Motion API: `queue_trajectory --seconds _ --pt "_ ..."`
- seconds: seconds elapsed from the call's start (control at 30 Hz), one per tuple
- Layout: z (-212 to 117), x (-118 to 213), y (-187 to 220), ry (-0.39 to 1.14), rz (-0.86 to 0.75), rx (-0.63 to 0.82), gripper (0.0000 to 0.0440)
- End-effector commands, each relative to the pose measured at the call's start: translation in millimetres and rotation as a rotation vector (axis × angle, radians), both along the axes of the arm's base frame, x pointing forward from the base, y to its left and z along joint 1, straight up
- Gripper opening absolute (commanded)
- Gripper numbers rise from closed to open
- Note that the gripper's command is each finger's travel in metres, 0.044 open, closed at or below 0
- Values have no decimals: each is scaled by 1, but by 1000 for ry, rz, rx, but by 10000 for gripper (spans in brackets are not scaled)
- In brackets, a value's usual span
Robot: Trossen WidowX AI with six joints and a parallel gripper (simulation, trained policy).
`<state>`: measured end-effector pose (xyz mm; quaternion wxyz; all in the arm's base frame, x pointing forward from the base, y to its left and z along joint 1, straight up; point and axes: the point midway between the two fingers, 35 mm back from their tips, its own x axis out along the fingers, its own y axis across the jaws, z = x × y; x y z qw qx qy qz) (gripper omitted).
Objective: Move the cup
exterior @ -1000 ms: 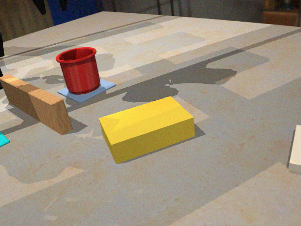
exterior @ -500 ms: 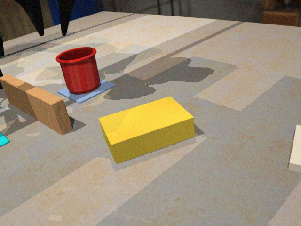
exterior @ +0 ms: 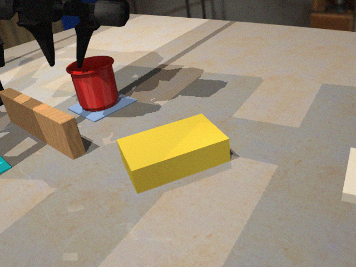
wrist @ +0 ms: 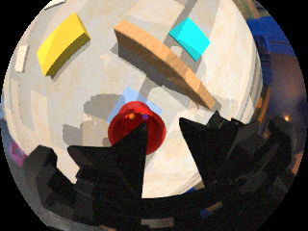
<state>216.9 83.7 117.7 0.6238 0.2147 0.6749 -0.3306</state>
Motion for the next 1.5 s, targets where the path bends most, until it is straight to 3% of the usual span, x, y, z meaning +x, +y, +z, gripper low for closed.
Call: queue_trajectory --seconds 0.0,0.43,0.67,0.73,1.47 --pt "-12 -3 -1 15 16 -14 190" --pt "-52 -10 -2 55 98 -15 187" --pt "-62 -10 -5 43 148 -8 28" --pt "-61 -10 -6 35 155 -7 4" --pt "-20 -7 -14 -51 71 40 0"
